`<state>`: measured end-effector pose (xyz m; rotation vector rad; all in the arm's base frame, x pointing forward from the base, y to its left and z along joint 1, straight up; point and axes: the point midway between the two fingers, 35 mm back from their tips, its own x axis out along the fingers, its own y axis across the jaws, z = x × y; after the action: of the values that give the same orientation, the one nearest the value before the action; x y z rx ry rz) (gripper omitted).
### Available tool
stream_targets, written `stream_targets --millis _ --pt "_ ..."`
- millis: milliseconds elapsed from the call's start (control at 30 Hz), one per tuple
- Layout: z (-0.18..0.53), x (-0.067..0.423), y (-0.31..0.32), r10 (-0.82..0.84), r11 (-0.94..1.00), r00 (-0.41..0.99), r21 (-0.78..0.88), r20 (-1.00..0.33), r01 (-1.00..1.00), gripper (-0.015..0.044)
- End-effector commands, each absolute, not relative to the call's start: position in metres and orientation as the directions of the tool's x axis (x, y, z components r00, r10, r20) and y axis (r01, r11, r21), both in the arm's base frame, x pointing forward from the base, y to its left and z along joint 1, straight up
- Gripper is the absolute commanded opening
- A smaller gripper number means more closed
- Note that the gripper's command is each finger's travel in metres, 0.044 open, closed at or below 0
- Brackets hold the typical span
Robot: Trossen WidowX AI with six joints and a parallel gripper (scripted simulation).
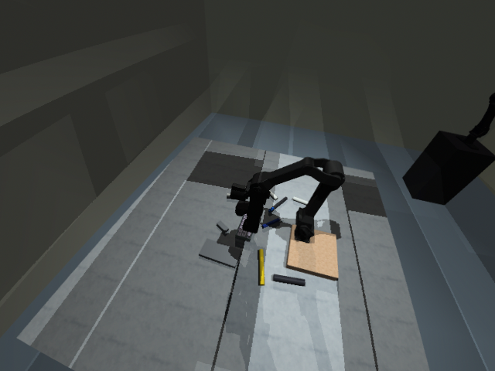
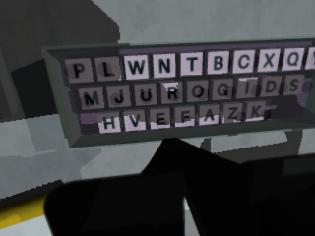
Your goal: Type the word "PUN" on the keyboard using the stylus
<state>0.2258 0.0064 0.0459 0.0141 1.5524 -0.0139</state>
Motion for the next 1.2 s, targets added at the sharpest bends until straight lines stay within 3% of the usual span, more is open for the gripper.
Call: stream_targets --millis 0,267,467,733,867,1000,1167 --pt "0.047 0.224 0.015 0.000 1.000 0.024 0.001 -1.000 0.031 0.0000" --pt "0.049 0.225 0.015 0.000 1.000 0.024 0.001 -1.000 0.031 0.0000" --pt "0.107 0.223 0.015 0.000 1.000 0.024 0.001 -1.000 0.031 0.0000" --pt "0.103 0.225 0.015 0.001 1.000 0.031 0.002 -1.000 0.027 0.0000" --pt "0.102 0.225 0.015 0.001 1.000 0.030 0.002 -1.000 0.027 0.0105" --pt "0.102 0.225 0.015 0.001 1.000 0.030 0.002 -1.000 0.027 0.0000" --pt "0.102 0.225 0.015 0.001 1.000 0.030 0.002 -1.000 0.027 0.0000"
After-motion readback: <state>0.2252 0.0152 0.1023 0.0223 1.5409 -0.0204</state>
